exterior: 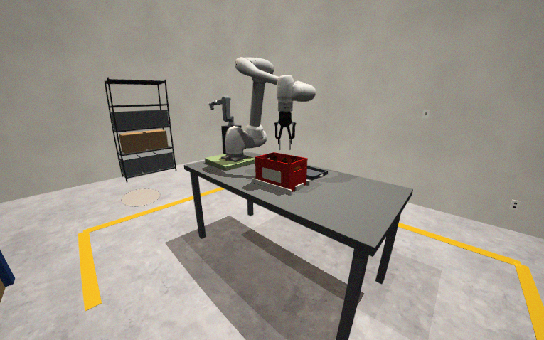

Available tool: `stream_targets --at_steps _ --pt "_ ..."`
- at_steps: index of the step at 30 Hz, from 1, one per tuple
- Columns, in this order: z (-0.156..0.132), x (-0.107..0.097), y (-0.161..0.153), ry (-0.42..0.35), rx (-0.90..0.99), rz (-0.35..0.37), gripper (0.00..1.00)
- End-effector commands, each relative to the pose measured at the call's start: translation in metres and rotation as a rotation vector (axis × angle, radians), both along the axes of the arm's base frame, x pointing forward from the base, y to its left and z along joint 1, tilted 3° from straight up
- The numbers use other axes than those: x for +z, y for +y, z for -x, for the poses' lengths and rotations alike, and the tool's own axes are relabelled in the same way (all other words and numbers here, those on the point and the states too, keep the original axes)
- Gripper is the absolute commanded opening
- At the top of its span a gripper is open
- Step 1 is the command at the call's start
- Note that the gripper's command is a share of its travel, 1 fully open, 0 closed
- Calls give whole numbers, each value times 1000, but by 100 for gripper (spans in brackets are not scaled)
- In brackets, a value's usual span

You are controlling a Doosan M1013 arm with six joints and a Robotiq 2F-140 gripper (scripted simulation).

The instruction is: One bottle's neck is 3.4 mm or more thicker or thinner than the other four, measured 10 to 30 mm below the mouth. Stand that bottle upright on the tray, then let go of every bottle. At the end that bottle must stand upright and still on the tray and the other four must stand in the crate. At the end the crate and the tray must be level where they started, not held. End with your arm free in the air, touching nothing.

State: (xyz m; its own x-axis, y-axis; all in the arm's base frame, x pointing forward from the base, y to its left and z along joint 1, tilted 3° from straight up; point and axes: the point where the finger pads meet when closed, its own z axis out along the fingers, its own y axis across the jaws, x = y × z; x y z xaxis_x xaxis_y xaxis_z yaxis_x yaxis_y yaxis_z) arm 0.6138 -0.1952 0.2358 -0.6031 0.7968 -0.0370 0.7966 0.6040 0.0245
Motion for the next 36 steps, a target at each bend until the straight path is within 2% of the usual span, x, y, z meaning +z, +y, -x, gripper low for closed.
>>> stream_targets --at_steps 1,20,36 --pt "-2 -9 0 -1 -1 2 38" --pt "-2 -29 0 -1 -1 2 38" --pt "-3 -35 0 -1 -1 2 38"
